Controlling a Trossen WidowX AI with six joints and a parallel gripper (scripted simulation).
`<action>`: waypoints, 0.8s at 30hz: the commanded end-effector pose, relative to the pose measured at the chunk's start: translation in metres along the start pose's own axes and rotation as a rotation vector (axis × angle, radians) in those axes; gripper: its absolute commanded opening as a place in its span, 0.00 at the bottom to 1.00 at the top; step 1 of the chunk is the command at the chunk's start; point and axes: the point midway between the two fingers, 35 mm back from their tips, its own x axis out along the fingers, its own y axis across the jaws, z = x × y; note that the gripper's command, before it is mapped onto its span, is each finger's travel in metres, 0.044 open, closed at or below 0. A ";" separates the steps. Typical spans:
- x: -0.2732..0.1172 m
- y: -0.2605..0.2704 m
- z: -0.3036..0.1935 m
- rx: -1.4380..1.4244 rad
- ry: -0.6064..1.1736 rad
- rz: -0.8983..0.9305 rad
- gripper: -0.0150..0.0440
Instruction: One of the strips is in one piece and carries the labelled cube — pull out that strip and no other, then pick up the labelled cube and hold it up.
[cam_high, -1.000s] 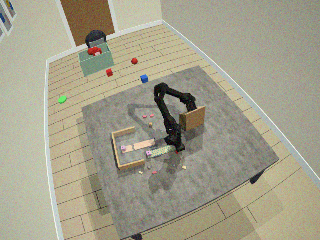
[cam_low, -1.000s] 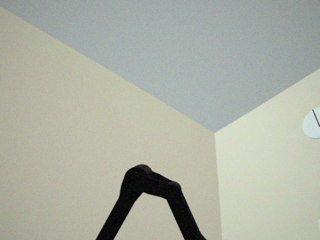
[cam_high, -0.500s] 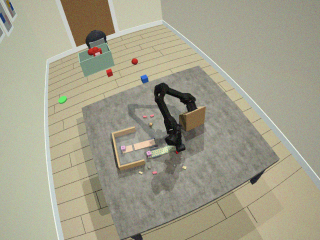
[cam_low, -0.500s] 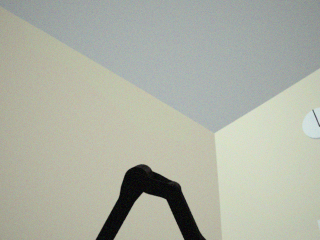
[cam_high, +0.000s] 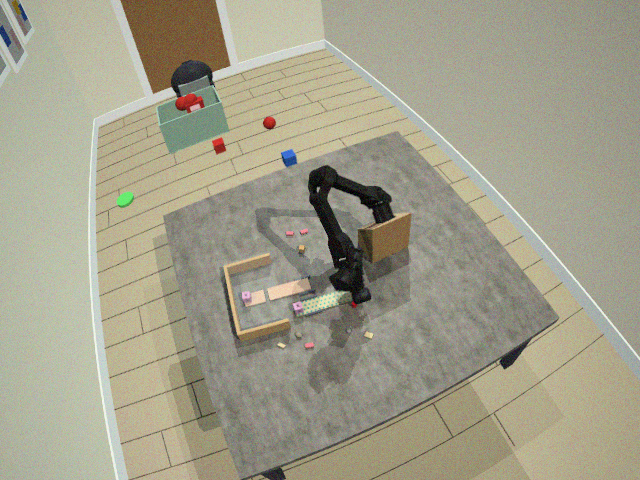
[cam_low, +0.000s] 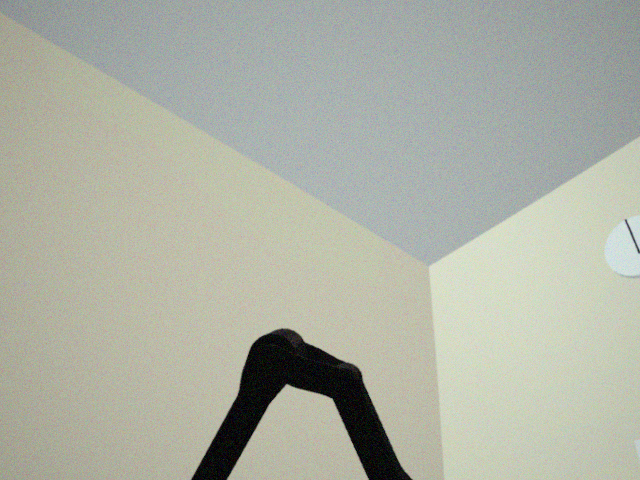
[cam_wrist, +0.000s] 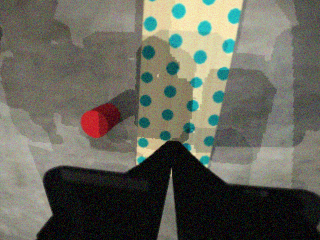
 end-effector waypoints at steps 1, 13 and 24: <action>-0.009 0.001 0.001 -0.002 0.005 0.000 0.25; -0.039 0.000 0.022 0.014 0.022 -0.005 0.43; -0.041 -0.002 0.056 0.017 0.021 -0.006 0.92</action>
